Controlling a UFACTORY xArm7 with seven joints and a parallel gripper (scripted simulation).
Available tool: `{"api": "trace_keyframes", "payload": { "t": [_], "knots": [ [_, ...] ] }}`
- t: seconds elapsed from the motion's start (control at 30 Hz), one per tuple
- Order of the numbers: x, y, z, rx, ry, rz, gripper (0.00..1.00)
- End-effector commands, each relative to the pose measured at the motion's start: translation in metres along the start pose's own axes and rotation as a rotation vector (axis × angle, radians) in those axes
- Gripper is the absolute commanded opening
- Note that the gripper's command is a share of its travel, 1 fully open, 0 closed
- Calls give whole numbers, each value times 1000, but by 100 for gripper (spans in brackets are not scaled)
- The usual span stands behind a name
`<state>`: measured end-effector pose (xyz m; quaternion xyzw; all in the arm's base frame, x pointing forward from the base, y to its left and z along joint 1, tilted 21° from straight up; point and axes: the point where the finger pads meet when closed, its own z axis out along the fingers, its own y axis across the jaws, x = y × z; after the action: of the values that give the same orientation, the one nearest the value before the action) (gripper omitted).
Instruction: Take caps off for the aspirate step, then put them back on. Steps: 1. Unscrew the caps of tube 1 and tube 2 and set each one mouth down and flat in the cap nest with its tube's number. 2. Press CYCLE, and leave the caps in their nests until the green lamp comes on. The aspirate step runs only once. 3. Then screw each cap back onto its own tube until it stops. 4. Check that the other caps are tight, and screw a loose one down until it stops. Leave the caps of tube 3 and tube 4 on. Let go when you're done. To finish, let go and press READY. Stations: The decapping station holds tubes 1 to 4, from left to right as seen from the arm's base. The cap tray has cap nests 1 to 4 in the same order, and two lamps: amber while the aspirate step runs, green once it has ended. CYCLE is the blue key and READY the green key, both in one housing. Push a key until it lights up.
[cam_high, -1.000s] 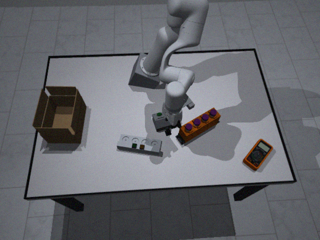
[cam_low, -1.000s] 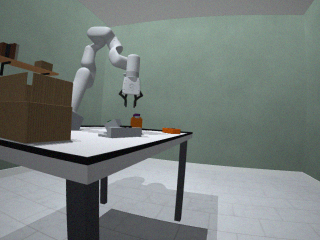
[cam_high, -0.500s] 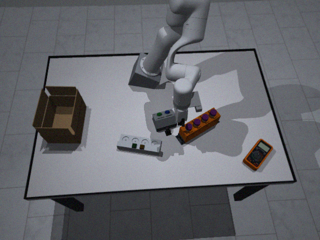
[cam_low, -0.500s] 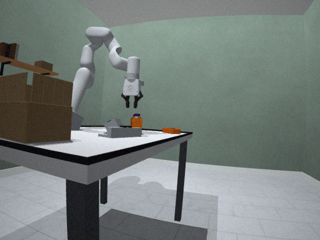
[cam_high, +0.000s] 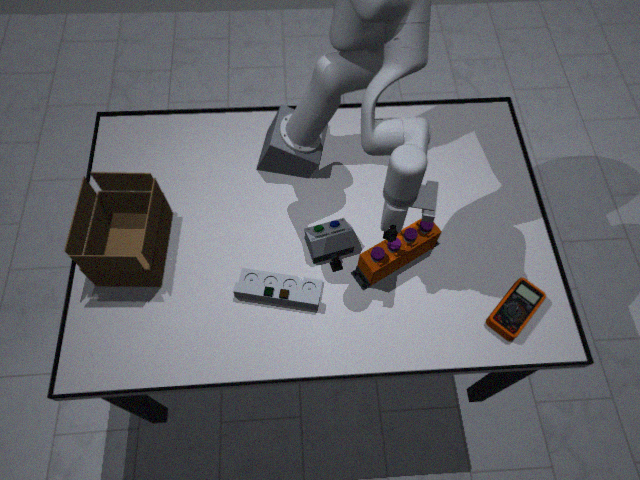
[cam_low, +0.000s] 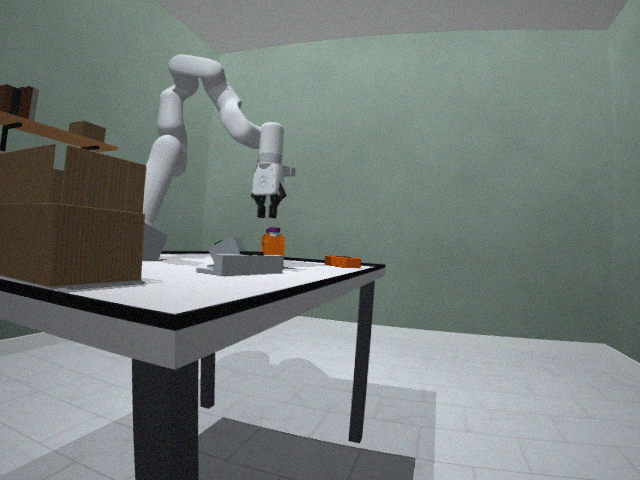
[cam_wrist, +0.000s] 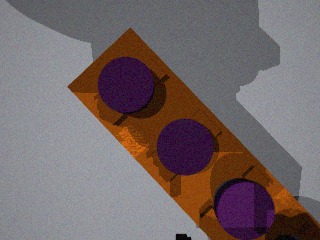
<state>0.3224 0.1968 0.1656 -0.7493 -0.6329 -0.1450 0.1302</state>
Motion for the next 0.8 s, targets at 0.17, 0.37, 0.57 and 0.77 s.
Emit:
{"api": "trace_keyframes", "payload": {
  "t": [0.17, 0.37, 0.57, 0.77],
  "knots": [
    [54, -31, 0, -9, -18, 18, 46],
    [88, -52, 0, -8, -18, 18, 46],
    [94, -56, 1, -8, -18, 18, 46],
    [94, -56, 4, -8, -18, 18, 46]
  ]
}}
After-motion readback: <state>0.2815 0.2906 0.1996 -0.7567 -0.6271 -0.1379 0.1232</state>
